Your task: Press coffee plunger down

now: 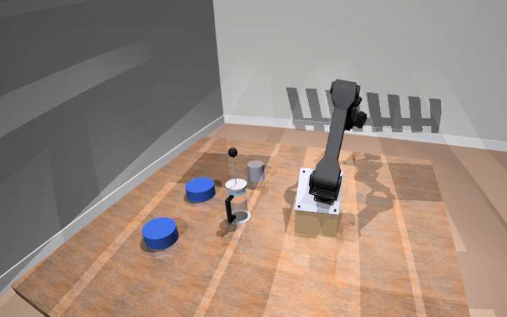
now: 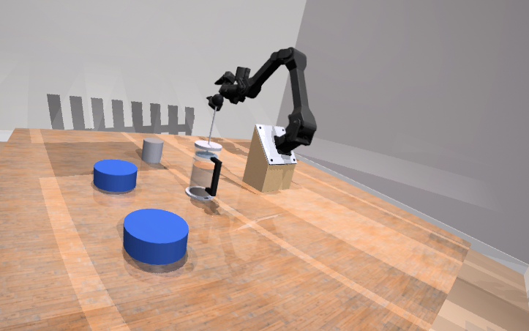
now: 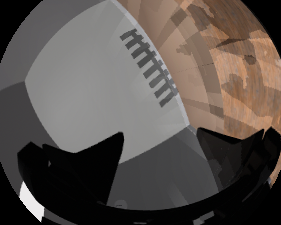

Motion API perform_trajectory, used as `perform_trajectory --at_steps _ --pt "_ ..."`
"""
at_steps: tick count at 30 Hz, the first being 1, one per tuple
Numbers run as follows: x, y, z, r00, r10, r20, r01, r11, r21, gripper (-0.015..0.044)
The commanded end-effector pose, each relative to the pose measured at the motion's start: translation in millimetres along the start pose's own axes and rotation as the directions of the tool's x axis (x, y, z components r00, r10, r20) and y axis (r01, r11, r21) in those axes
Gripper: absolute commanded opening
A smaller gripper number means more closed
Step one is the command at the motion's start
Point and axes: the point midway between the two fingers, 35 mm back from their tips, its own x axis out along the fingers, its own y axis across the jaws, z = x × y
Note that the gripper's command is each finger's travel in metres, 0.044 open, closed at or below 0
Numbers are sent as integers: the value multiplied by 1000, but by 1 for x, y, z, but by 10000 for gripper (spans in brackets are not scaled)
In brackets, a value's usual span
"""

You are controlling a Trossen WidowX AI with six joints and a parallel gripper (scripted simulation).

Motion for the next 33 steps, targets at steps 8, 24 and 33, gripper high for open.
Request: perform_trajectory --at_steps 8,24,33 --pt "-38 8 -78 977 -142 -159 66 911 -406 440" --pt "-225 -35 -255 676 -552 -487 -457 205 -866 440" --pt "-351 -80 -297 408 -724 -556 -842 -63 -535 440"
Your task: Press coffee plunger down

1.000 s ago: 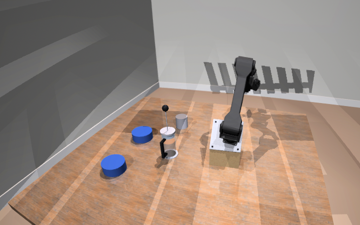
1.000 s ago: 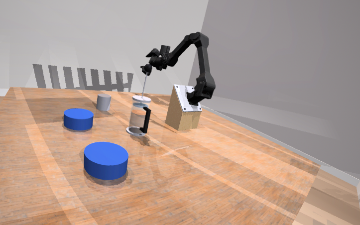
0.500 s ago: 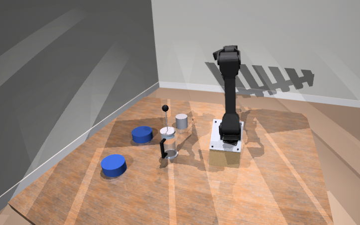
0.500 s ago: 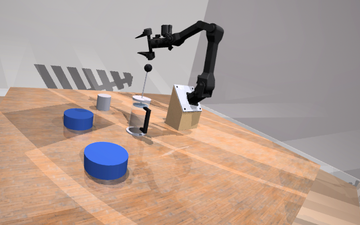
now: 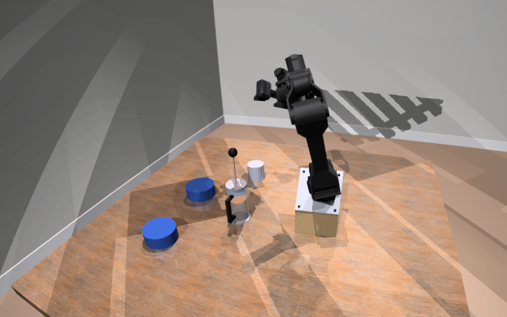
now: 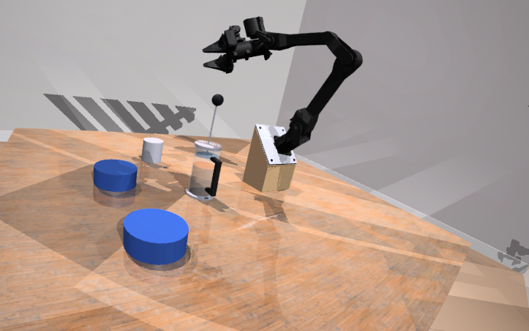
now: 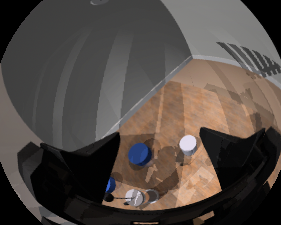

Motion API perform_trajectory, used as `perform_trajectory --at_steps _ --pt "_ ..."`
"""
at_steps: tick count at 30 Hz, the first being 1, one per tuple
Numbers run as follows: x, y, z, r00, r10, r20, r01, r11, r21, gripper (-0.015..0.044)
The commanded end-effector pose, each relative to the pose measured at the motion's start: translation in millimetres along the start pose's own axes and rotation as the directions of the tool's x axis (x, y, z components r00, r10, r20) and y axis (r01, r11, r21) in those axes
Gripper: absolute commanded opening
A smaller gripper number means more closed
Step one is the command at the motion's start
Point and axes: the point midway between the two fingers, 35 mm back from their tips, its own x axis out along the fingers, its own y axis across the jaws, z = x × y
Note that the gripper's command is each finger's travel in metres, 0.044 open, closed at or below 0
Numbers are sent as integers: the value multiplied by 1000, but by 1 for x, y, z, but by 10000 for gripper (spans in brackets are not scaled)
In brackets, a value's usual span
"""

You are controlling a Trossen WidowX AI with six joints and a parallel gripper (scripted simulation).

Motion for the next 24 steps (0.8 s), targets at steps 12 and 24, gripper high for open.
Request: perform_trajectory --at_steps 12,24 --pt "-46 130 -133 897 301 -323 -439 685 -582 440" --pt "-25 105 -177 899 299 -319 -435 688 -581 440"
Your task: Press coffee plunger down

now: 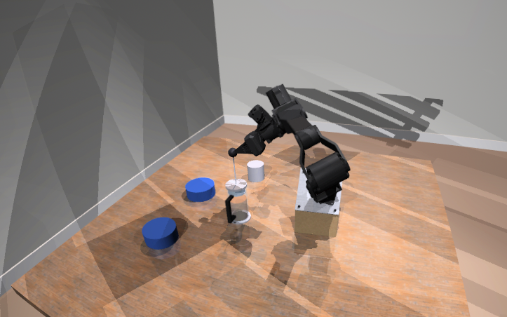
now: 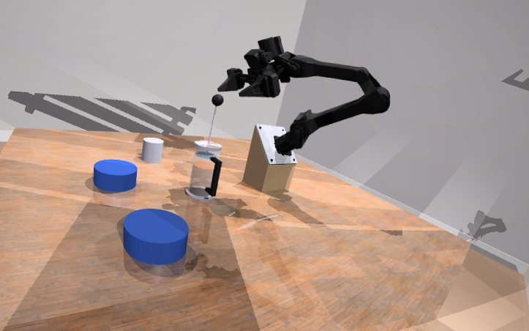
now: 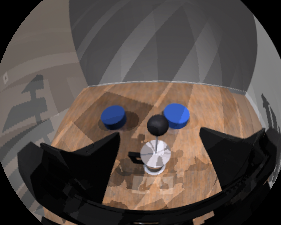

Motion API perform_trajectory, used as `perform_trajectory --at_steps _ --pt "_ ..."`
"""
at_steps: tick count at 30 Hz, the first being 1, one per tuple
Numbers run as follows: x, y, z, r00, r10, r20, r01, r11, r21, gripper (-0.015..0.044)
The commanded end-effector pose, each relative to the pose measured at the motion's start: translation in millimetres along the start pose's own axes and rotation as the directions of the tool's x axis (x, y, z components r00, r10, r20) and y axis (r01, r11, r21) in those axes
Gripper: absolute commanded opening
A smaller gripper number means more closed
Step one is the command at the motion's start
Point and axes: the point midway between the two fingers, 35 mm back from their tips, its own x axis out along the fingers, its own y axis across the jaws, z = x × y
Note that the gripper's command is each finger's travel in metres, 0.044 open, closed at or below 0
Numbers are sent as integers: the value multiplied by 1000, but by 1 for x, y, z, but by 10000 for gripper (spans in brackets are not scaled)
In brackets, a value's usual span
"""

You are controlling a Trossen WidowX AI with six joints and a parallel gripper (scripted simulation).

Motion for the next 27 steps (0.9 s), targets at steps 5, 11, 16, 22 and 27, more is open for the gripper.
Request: perform_trajectory --at_steps 5,11,16,22,27 --pt "7 1 -3 1000 -5 2 5 1000 -13 440" --pt "17 -1 -3 1000 -7 -1 7 1000 -14 440" --pt "25 -1 -3 1000 -8 -1 8 1000 -15 440" --pt "34 0 -3 1000 -6 2 6 1000 -14 440" --pt "42 1 -3 1000 -2 7 2 1000 -13 440"
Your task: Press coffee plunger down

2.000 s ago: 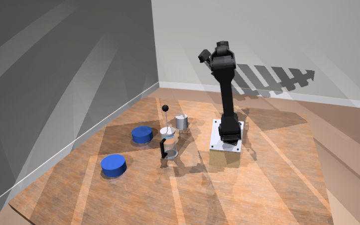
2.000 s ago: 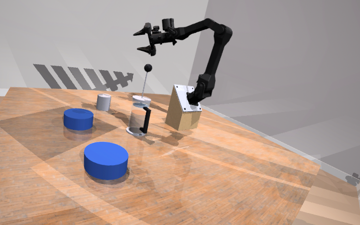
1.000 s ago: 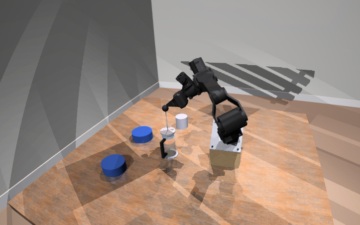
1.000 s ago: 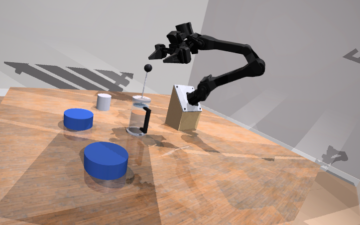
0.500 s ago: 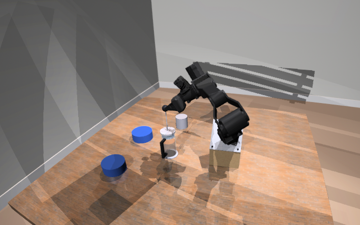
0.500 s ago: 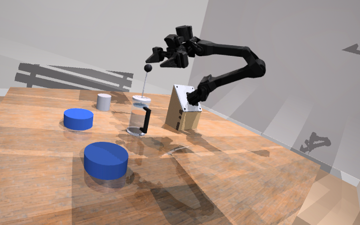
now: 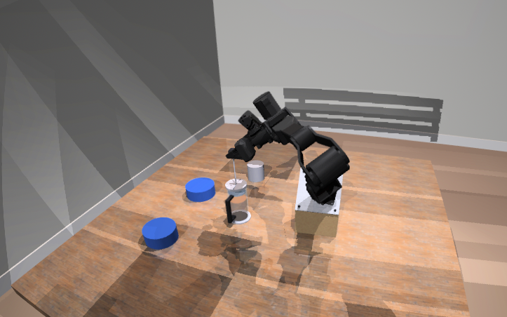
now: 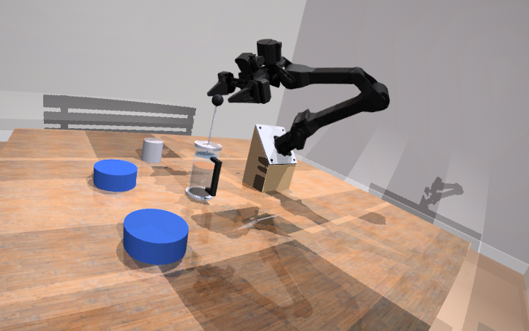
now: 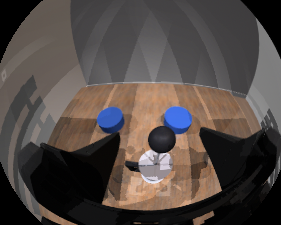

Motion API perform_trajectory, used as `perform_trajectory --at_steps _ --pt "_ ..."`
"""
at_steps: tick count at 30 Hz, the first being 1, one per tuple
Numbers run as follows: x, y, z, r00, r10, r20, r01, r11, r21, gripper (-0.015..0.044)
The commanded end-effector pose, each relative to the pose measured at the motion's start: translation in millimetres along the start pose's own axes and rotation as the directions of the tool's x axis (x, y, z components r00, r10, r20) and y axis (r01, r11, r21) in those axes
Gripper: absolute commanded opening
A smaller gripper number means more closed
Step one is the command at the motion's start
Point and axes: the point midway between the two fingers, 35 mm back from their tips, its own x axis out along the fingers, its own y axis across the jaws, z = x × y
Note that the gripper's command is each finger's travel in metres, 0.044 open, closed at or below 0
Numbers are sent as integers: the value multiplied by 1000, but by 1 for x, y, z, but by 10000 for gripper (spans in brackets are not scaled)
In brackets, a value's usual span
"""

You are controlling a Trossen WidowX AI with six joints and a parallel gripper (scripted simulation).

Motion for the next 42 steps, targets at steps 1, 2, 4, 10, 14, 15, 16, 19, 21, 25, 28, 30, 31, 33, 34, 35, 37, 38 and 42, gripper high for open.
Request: perform_trajectory --at_steps 1,2,4,10,14,15,16,19,21,25,28,30,31,33,34,35,37,38,42 --pt "6 0 -2 1000 0 -2 0 1000 12 440" --pt "6 0 -2 1000 0 -2 0 1000 12 440" --pt "6 0 -2 1000 0 -2 0 1000 12 387" --pt "6 0 -2 1000 0 -2 0 1000 12 230" --pt "6 0 -2 1000 0 -2 0 1000 12 126" --pt "6 0 -2 1000 0 -2 0 1000 12 126" --pt "6 0 -2 1000 0 -2 0 1000 12 126" --pt "6 0 -2 1000 0 -2 0 1000 12 126" --pt "6 0 -2 1000 0 -2 0 1000 12 126" --pt "7 0 -3 1000 0 -2 0 1000 12 126" --pt "9 -1 -5 1000 -1 -3 1 1000 11 126" --pt "11 -2 -7 1000 -1 -4 1 1000 11 126" --pt "12 -3 -9 1000 -2 -5 2 1000 11 126" --pt "15 -4 -11 1000 -2 -6 3 1000 10 126" --pt "16 -4 -12 1000 -3 -7 3 1000 10 126" --pt "17 -4 -13 1000 -3 -7 3 1000 10 126" --pt "19 -5 -16 1000 -4 -8 4 1000 10 126" --pt "20 -5 -17 1000 -4 -9 4 1000 10 126" --pt "25 -7 -22 1000 -6 -10 6 1000 9 126"
